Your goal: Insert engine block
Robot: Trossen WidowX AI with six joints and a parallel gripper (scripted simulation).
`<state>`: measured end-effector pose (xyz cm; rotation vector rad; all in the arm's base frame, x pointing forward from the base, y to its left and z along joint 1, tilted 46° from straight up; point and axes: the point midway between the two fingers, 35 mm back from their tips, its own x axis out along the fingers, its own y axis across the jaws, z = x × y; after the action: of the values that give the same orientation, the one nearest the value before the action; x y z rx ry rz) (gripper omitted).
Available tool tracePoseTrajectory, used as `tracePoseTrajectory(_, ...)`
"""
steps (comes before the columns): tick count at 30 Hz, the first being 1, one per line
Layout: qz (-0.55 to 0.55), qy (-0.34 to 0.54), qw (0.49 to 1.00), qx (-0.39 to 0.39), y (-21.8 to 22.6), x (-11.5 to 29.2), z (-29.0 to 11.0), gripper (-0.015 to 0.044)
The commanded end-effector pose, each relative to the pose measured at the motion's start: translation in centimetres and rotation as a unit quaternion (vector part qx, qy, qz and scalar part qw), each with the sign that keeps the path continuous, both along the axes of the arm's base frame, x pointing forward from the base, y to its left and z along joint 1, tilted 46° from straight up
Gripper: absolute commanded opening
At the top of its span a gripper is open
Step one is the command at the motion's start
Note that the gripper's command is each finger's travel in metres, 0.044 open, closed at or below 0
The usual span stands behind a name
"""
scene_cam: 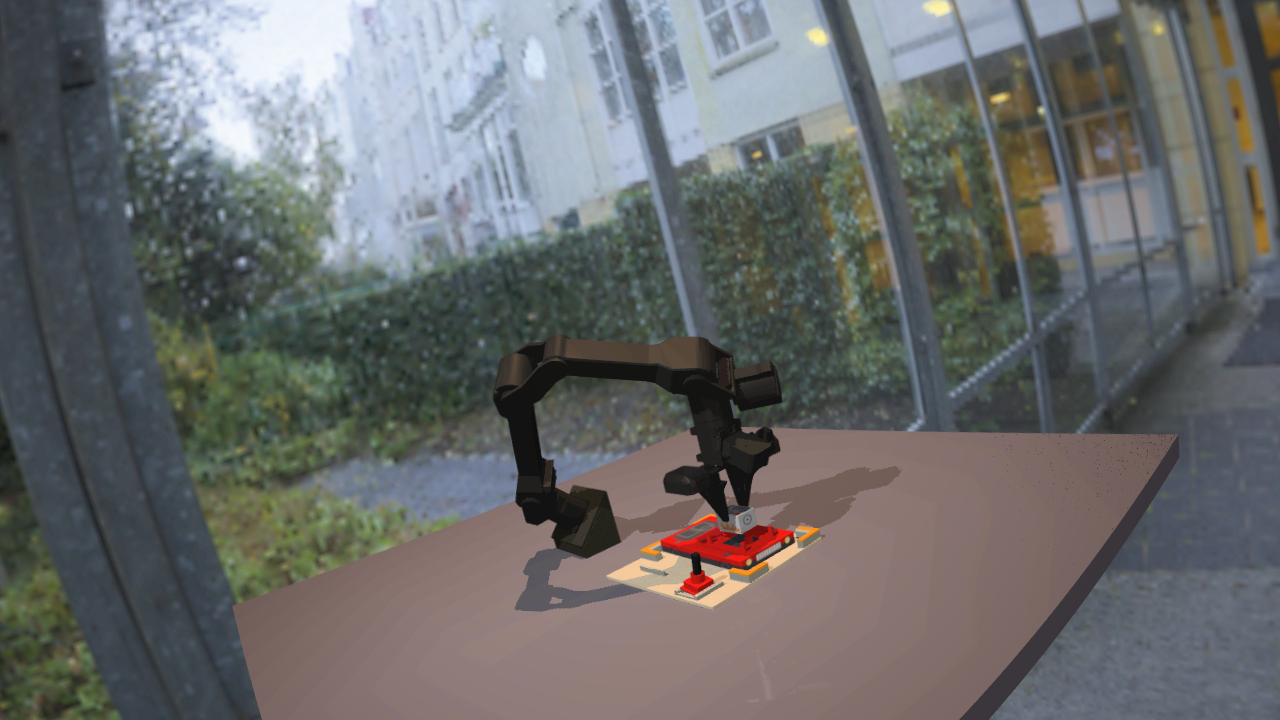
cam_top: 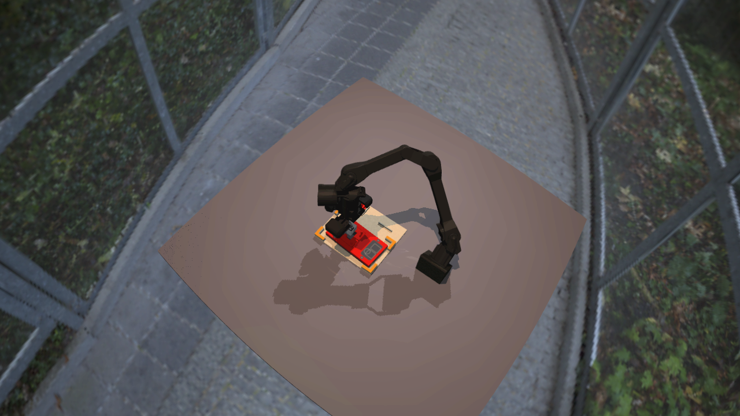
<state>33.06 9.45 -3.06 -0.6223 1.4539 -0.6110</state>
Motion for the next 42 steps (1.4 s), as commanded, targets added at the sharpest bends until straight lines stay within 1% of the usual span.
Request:
tracePoseTrajectory(1,0.004,0.006,1.000,0.002,0.06,-0.07,-0.09,0.0159)
tracePoseTrajectory(6,-0.002,0.000,1.000,0.002,0.06,-0.07,-0.09,0.0159)
tracePoseTrajectory(14,-0.052,-0.051,0.997,0.004,0.04,-0.10,-0.11,0.0159)
tracePoseTrajectory(21,-0.047,-0.046,0.998,0.004,0.04,-0.10,-0.11,0.0159)
tracePoseTrajectory(34,0.024,0.026,0.999,0.002,-0.08,-0.08,-0.19,0.0159)
tracePoseTrajectory(42,-0.019,-0.017,1.000,0.003,-0.17,-0.06,-0.27,0.0159)
